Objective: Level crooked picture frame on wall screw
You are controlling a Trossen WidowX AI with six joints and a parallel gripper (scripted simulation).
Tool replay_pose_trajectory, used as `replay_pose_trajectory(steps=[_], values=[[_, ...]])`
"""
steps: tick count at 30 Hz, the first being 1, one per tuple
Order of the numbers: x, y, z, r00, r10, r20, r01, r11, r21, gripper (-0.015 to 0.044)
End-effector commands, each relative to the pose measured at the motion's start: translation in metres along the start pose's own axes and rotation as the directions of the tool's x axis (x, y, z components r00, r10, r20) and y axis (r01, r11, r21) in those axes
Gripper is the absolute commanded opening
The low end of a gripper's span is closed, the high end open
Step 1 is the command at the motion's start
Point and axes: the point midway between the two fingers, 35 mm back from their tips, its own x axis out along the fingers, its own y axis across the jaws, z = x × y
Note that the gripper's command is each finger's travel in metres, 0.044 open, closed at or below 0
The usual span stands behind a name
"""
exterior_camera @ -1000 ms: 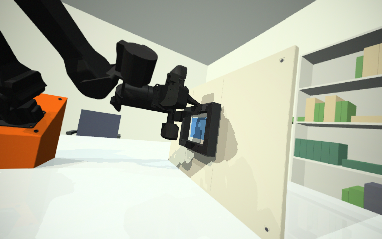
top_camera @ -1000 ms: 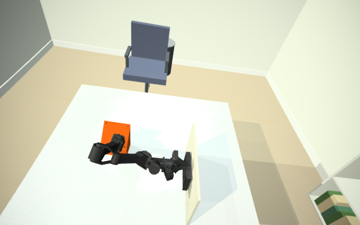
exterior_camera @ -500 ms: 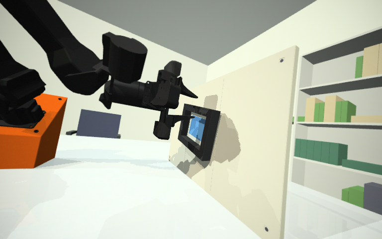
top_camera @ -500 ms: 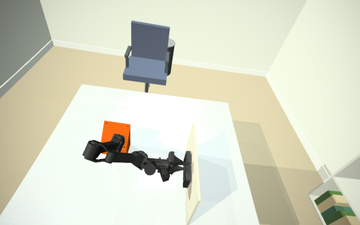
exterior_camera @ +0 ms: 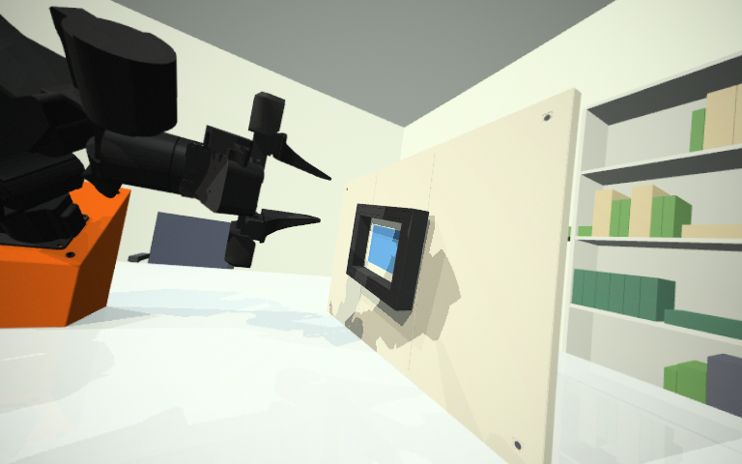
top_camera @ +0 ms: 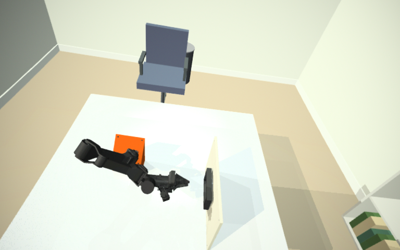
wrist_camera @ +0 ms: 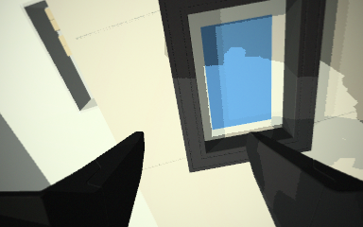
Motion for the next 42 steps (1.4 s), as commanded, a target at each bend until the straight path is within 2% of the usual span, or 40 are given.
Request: replay_pose_trajectory(steps=[1,14,42], values=[[-0.019,0.011,0.007,1.000,0.012,0.010,-0.012,1.000,0.017,0.0260],[-0.095,0.029,-0.015,1.000,0.005,0.004,-0.005,0.993,0.122,0.0260],[-0.095,0.029,-0.015,1.000,0.005,0.004,-0.005,0.992,0.123,0.0260]])
